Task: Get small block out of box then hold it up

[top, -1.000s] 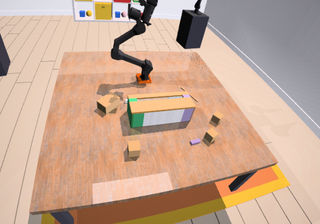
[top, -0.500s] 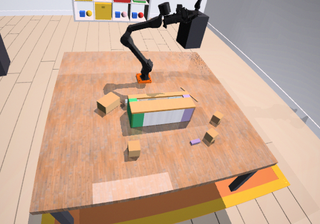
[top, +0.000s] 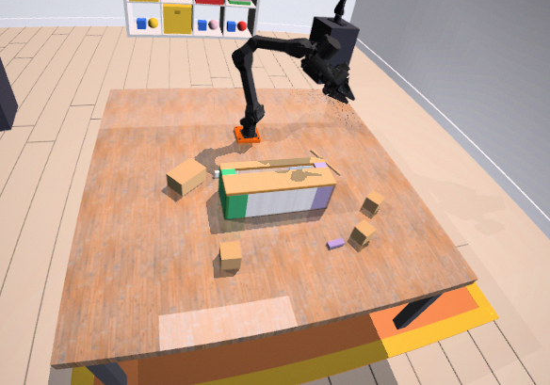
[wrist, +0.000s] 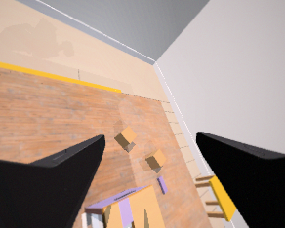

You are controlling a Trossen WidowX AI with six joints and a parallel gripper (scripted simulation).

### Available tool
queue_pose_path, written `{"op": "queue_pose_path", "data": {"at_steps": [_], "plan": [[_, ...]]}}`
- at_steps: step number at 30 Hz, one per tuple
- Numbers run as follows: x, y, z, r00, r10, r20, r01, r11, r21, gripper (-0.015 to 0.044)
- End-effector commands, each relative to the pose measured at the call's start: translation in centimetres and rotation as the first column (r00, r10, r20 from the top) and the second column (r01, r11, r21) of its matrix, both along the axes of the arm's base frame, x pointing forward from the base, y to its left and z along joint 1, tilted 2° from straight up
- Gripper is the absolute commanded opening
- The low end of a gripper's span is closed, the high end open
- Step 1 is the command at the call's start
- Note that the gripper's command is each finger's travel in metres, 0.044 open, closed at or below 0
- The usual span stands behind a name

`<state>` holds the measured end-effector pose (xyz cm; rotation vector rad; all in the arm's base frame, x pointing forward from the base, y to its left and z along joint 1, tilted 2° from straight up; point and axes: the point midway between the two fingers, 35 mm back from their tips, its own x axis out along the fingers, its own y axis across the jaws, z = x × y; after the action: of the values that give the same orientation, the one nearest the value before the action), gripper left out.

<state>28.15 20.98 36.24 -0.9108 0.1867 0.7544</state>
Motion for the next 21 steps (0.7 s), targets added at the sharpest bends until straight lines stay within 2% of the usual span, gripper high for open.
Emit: {"op": "queue_pose_path", "data": {"at_steps": [1, 7, 12, 16, 21], "plan": [[2.9, -2.8, -4.7, 0.986, -0.106, -0.127, 0.077, 0.975, -0.208, 0.0400], [4.9, -8.5, -11.0, 0.906, -0.274, -0.324, 0.081, 0.861, -0.502, 0.0400], [4.4, -14.1, -15.2, 0.765, -0.418, -0.490, -0.066, 0.706, -0.705, 0.0400], [3.3, -17.7, -16.9, 0.641, -0.498, -0.584, -0.221, 0.609, -0.762, 0.0400], [3.2, -17.9, -16.9, 0.634, -0.502, -0.588, -0.229, 0.604, -0.763, 0.0400]]}}
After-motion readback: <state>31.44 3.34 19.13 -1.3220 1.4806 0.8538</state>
